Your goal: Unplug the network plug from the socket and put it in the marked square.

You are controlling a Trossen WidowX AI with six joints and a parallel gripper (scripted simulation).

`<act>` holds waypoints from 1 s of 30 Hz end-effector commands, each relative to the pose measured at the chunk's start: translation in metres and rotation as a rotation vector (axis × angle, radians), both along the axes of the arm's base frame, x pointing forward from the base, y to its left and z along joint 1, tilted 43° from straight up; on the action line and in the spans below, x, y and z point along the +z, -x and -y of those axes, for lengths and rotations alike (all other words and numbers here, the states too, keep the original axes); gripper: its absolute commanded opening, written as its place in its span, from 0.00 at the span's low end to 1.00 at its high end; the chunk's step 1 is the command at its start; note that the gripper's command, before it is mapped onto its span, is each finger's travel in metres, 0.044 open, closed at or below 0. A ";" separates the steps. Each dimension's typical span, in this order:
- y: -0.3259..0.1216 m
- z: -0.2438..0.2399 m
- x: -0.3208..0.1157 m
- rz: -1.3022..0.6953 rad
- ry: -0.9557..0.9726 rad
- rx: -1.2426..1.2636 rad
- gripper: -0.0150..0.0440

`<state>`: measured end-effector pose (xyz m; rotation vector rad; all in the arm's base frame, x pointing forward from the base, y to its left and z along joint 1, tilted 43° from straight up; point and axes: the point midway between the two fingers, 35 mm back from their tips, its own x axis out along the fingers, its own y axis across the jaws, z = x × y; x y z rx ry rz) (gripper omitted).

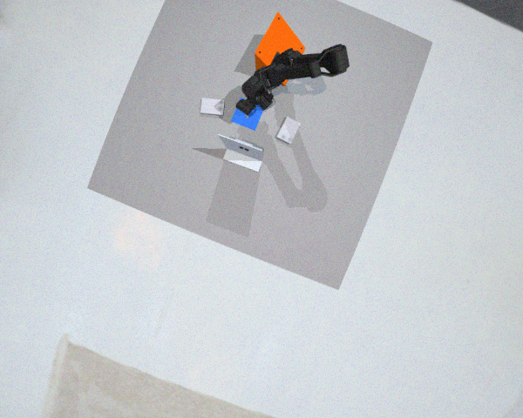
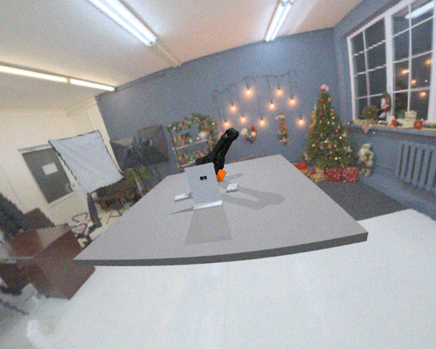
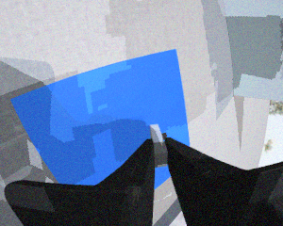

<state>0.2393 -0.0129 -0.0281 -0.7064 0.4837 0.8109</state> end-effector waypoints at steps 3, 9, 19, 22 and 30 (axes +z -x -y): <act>0.000 0.000 0.000 0.000 0.000 0.001 0.34; 0.000 0.000 0.000 0.000 0.000 0.001 0.52; 0.003 0.004 0.003 -0.002 0.001 0.001 0.52; 0.005 0.006 0.004 -0.003 0.002 0.001 0.52; 0.010 0.010 0.008 -0.005 0.002 0.000 0.52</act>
